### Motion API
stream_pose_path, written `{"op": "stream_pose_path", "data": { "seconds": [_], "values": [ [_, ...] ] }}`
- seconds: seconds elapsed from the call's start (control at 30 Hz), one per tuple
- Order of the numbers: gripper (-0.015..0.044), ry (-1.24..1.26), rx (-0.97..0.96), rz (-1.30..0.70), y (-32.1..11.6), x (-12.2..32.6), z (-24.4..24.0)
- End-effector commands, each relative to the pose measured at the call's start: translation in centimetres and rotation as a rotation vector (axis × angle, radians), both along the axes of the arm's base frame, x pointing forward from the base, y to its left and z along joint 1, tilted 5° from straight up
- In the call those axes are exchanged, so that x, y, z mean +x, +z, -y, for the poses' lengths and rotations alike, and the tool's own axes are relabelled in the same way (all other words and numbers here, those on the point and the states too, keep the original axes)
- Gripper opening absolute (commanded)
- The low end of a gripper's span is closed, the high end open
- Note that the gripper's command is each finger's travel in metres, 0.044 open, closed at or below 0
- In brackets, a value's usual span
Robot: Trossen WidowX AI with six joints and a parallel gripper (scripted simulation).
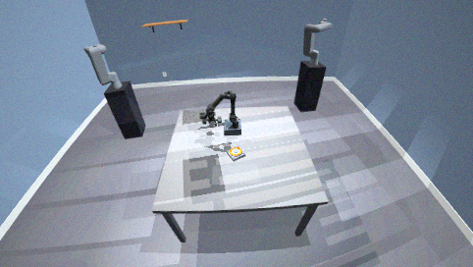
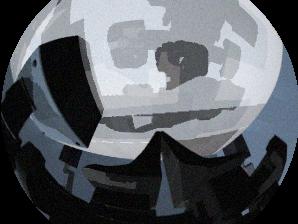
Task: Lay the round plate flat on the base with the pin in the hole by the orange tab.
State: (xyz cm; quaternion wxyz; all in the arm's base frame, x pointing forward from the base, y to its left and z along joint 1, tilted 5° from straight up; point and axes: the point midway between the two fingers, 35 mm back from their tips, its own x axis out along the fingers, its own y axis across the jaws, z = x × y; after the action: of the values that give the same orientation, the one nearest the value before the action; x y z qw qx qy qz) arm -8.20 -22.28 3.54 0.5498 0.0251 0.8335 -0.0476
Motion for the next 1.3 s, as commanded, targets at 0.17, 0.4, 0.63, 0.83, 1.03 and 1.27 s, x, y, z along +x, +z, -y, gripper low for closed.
{"op": "stream_pose_path", "data": {
  "seconds": [0.17,0.4,0.63,0.83,1.03,1.27],
  "values": [
    [0.0000,0.033,-0.125,0.107,0.6,9.0,1.8],
    [0.0000,0.054,-0.191,0.197,1.2,16.0,1.0],
    [0.0000,0.042,-0.200,0.312,1.9,23.1,-2.3],
    [0.0000,0.019,-0.162,0.414,2.6,29.2,-8.1],
    [0.0000,-0.003,-0.111,0.467,3.1,32.2,-13.4],
    [0.0000,-0.027,-0.050,0.495,3.7,33.8,-19.0]
  ]
}}
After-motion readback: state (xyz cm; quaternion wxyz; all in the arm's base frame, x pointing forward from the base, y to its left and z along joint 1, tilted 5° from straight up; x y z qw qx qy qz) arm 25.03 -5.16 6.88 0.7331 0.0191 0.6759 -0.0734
